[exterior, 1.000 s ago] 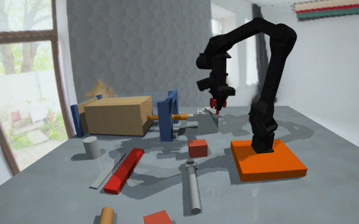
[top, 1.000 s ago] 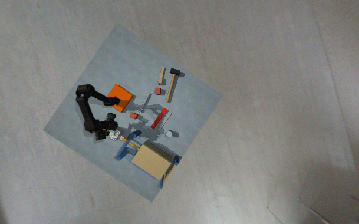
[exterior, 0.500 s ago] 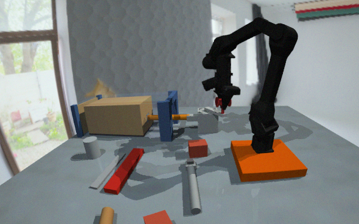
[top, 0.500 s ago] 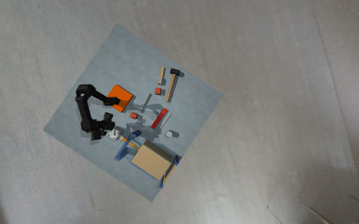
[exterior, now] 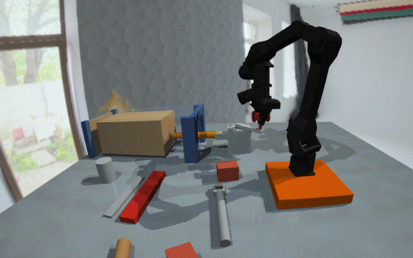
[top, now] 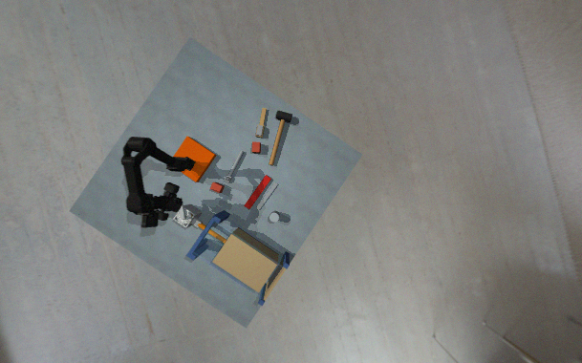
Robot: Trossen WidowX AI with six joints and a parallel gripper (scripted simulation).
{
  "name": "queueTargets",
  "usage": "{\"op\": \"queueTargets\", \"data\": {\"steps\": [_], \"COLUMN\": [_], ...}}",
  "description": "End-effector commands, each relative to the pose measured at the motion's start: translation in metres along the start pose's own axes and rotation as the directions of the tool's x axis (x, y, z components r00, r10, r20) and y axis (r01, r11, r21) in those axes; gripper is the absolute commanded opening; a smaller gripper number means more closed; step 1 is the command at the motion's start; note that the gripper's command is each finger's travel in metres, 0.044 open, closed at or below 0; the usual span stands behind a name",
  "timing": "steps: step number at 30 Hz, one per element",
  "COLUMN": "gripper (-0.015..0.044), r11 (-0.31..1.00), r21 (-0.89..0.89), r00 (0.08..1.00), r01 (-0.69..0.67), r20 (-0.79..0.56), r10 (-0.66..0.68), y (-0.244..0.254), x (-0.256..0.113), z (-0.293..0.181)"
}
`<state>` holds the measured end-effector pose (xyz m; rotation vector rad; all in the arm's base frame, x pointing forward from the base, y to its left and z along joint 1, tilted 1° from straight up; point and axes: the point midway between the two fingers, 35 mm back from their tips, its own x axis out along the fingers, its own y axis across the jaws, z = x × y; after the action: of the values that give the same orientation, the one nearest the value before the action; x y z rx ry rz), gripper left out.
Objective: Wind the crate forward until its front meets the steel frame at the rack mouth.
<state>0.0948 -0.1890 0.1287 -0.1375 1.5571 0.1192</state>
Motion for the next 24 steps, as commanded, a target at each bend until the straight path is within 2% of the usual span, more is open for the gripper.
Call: {"op": "queueTargets", "data": {"steps": [1,24], "gripper": [0.0,0.0], "r11": [1.0,1.0], "r21": [0.012,0.012], "r00": [1.0,1.0], "r01": [0.011,0.013], "r20": [-0.021,-0.022], "r10": [-0.011,-0.013], "y": [-0.01,-0.037], "x": [0.002,0.001], "z": [-0.01,-0.03]}}
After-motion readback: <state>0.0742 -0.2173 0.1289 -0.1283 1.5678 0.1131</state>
